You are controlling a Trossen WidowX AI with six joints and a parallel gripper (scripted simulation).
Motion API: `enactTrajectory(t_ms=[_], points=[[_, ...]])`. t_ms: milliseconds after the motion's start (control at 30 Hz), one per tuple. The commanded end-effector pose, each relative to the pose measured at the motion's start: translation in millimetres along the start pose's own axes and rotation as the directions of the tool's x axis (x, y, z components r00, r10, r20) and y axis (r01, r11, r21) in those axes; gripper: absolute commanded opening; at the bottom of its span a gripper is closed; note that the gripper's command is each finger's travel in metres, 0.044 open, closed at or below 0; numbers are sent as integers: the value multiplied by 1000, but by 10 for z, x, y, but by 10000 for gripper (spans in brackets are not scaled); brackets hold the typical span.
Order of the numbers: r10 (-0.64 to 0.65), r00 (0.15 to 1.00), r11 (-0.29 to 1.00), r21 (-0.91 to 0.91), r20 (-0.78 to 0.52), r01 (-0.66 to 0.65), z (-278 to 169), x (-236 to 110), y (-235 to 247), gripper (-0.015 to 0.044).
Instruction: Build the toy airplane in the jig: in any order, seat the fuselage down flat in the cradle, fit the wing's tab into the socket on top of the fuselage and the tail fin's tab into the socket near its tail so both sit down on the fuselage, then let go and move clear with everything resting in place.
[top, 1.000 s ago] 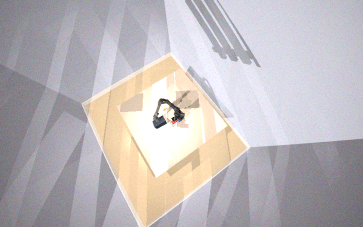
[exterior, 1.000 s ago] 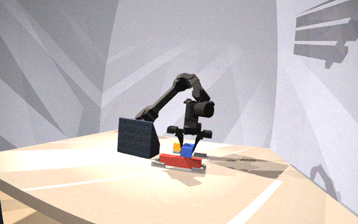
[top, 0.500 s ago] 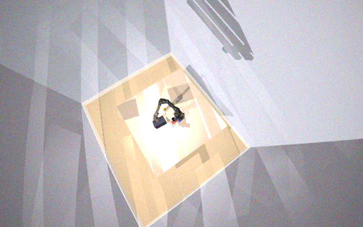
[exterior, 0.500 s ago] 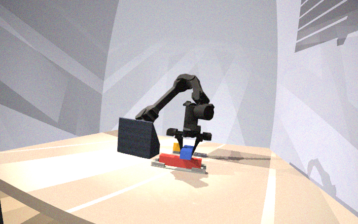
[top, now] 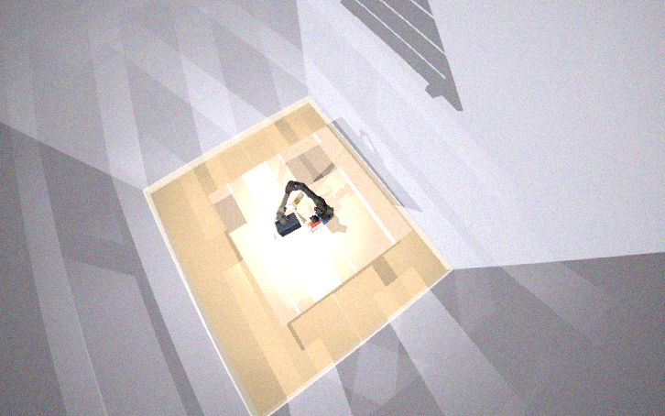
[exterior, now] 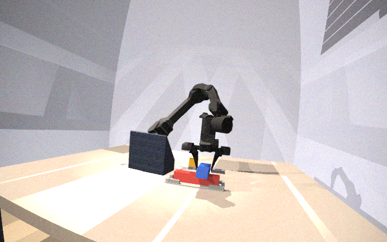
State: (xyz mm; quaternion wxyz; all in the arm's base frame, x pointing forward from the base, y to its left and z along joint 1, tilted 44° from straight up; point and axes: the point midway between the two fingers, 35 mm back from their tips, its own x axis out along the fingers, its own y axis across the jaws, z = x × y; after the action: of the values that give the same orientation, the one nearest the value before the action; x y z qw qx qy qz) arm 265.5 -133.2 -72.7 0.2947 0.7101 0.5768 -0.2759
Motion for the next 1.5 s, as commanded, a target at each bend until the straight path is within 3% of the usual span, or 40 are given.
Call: enactTrajectory(t_ms=[0, 133, 333, 533, 733, 800, 867, 1067, 1300, 1467], points=[[-1, 1000, 1000, 0, 0, 1, 1, -2, -2, 345], [-1, 1000, 1000, 0, 0, 1, 1, -2, -2, 440], [-1, 1000, 1000, 0, 1, 1, 4, -28, 1, 440], [0, 1000, 1000, 5, 0, 0, 13, -834, -3, 440], [0, 1000, 1000, 5, 0, 0, 51, -863, 16, 440], [0, 1000, 998, -58, 0, 0, 51, -864, 17, 440], [0, 1000, 973, -231, 0, 0, 52, -867, 19, 440], [0, 1000, 686, -728, 0, 0, 54, -878, 25, 440], [0, 1000, 95, -995, 0, 0, 57, -889, 33, 440], [0, 1000, 33, -999, 0, 0, 57, -891, 34, 440]])
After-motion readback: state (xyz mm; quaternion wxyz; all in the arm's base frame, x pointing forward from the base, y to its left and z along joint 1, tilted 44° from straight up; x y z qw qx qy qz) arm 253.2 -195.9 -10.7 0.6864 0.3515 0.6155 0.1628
